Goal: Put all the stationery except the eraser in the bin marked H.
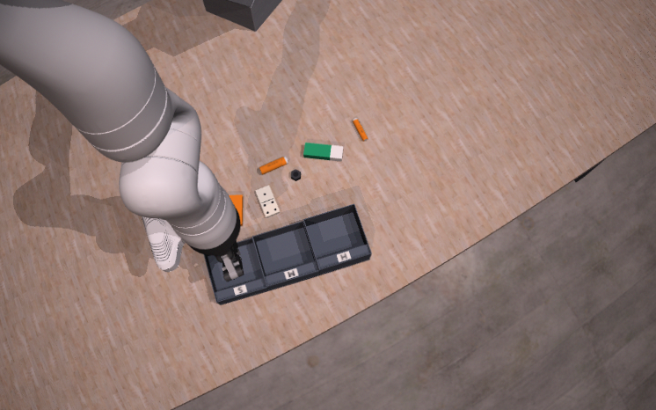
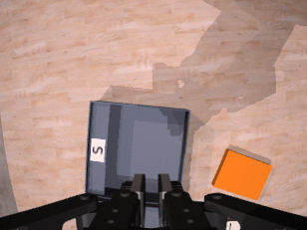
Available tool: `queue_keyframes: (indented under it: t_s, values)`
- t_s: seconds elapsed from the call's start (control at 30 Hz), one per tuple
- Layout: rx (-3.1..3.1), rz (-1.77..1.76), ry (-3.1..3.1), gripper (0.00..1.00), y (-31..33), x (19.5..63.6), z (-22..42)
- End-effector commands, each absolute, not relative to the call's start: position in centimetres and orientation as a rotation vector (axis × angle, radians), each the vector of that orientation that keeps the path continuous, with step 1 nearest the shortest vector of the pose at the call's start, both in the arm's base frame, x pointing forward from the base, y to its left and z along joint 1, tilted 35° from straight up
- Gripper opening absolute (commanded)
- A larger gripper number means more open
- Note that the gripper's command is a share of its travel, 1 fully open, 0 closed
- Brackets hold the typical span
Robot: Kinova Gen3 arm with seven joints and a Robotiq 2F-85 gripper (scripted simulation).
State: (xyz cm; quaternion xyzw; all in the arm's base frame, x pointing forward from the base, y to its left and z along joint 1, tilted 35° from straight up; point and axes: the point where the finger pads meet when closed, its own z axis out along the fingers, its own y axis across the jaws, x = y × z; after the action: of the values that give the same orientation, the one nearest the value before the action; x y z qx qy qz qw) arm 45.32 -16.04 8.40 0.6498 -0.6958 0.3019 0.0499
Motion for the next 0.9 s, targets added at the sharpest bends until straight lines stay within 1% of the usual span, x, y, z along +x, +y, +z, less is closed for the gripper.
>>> queue_keyframes:
  t_s: [0.0,0.4,0.47,0.87]
  values:
    - [2.037,0.885,-2.028,0.09,-16.98,45.28,8.39]
    - [2.425,0.748,-1.272,0.09,-16.98,45.28,8.39]
    - [2.425,0.748,-1.272,0.09,-16.98,45.28,8.39]
    - [2.592,0.565,-0.480,0.09,-16.99,45.27,8.39]
